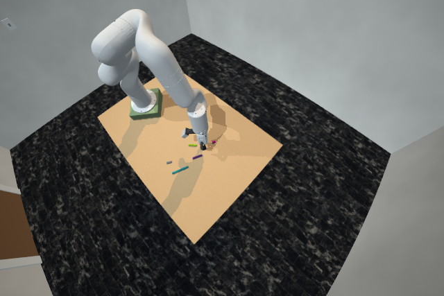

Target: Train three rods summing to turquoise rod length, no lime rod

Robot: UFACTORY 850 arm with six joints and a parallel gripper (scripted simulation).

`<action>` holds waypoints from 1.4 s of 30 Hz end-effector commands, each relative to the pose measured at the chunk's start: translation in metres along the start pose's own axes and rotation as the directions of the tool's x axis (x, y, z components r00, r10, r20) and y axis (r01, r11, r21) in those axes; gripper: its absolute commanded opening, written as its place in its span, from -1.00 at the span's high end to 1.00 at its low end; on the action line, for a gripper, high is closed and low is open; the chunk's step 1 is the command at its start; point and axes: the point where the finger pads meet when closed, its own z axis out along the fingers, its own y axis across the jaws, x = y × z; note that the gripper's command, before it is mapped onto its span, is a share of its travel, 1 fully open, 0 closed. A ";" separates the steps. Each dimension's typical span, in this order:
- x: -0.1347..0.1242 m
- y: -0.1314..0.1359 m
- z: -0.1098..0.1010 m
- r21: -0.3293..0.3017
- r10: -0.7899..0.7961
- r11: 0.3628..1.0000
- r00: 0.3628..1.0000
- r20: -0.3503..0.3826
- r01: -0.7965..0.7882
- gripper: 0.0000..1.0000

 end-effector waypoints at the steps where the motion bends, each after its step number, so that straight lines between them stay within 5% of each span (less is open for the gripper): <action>1: -0.001 0.000 -0.001 0.001 0.000 1.000 1.000 0.001 0.000 -1.00; 31: -0.001 -0.001 -0.001 0.001 0.011 1.000 1.000 0.001 -0.011 -1.00; 42: 0.002 -0.004 -0.001 0.000 0.266 0.964 0.964 0.001 -0.266 -1.00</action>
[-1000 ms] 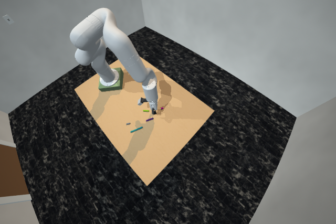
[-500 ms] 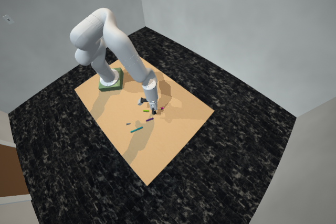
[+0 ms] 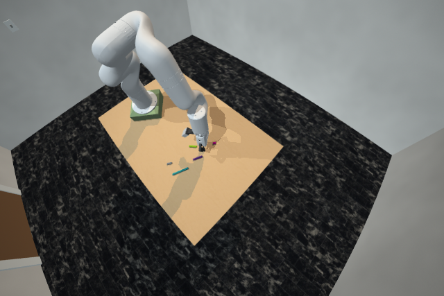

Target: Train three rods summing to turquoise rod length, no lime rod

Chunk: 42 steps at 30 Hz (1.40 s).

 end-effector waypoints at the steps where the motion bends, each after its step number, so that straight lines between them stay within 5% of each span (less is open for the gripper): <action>1: 0.001 -0.003 -0.001 0.008 0.167 0.986 0.986 0.004 -0.167 -1.00; 15: 0.004 -0.008 -0.001 0.006 0.508 0.861 0.861 0.006 -0.508 -1.00; 30: 0.009 -0.015 -0.002 0.002 0.853 0.522 0.522 0.008 -0.853 -1.00; 32: 0.009 -0.015 -0.002 0.002 0.853 0.522 0.522 0.008 -0.853 -1.00; 33: 0.009 -0.017 -0.002 0.001 0.896 0.445 0.445 0.008 -0.896 -1.00; 42: 0.012 -0.020 -0.002 0.000 0.977 0.215 0.215 0.008 -0.977 -1.00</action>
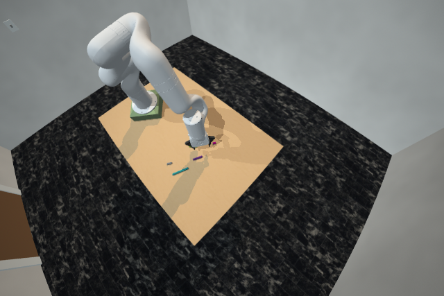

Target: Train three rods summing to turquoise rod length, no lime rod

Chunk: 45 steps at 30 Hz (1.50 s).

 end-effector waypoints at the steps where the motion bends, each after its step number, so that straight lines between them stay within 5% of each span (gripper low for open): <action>1: -0.002 -0.002 -0.001 0.011 0.162 0.987 0.986 0.039 -0.162 -1.00; 12: -0.005 -0.006 -0.001 -0.001 0.444 0.896 0.895 0.040 -0.444 -1.00; 24: -0.008 -0.010 -0.002 -0.013 0.688 0.726 0.725 0.038 -0.688 -1.00; 31: -0.010 -0.013 -0.002 -0.020 0.820 0.573 0.572 0.035 -0.820 -1.00; 45: -0.010 -0.013 -0.002 -0.021 0.833 0.553 0.553 0.034 -0.833 -1.00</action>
